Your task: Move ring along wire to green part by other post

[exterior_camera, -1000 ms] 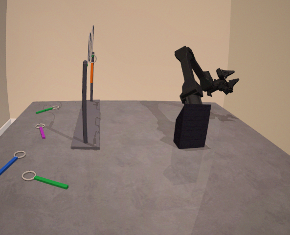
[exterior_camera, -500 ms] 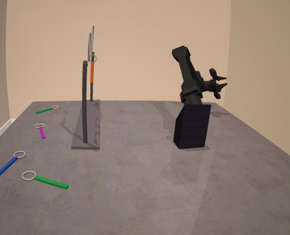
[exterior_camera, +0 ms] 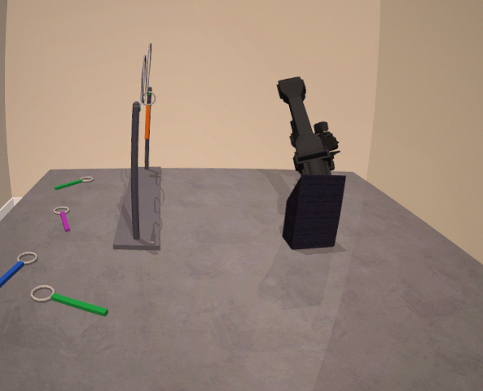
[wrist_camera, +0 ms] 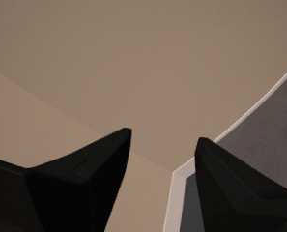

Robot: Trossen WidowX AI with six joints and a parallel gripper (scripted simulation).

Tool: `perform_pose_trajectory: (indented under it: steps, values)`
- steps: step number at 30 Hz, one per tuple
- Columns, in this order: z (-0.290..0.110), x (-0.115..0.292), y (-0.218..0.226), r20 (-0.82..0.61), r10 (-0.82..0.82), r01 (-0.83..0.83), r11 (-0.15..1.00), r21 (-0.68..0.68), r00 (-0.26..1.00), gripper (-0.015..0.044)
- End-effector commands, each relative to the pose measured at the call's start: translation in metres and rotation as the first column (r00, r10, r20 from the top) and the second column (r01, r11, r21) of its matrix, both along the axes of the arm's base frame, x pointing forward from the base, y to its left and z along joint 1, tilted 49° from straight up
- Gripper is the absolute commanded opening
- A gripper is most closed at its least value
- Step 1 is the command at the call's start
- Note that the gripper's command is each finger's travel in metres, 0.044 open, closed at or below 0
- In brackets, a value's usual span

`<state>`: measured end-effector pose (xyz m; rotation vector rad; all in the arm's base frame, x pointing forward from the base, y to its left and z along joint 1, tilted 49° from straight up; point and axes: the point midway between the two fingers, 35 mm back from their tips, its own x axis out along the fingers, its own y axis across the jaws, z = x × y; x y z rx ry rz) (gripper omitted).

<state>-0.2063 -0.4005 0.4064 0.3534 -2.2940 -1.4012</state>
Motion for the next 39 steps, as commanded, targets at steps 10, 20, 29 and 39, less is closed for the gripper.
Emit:
perform_pose_trajectory:
  steps: [10, 20, 29, 39]
  values:
    - [0.031, 0.081, -0.041, -0.224, 0.287, -0.223, 0.936, 0.271, 0.931, 0.0160]
    - [0.049, 0.180, -0.067, -0.438, 0.567, -0.311, 0.790, 0.528, 0.697, 0.0160]
    - [0.055, 0.331, -0.062, -0.634, 0.763, -0.222, 0.645, 0.731, 0.126, 0.0160]
    - [0.042, 0.457, -0.021, -0.661, 0.528, -0.111, 0.731, 0.673, -0.533, 0.0160]
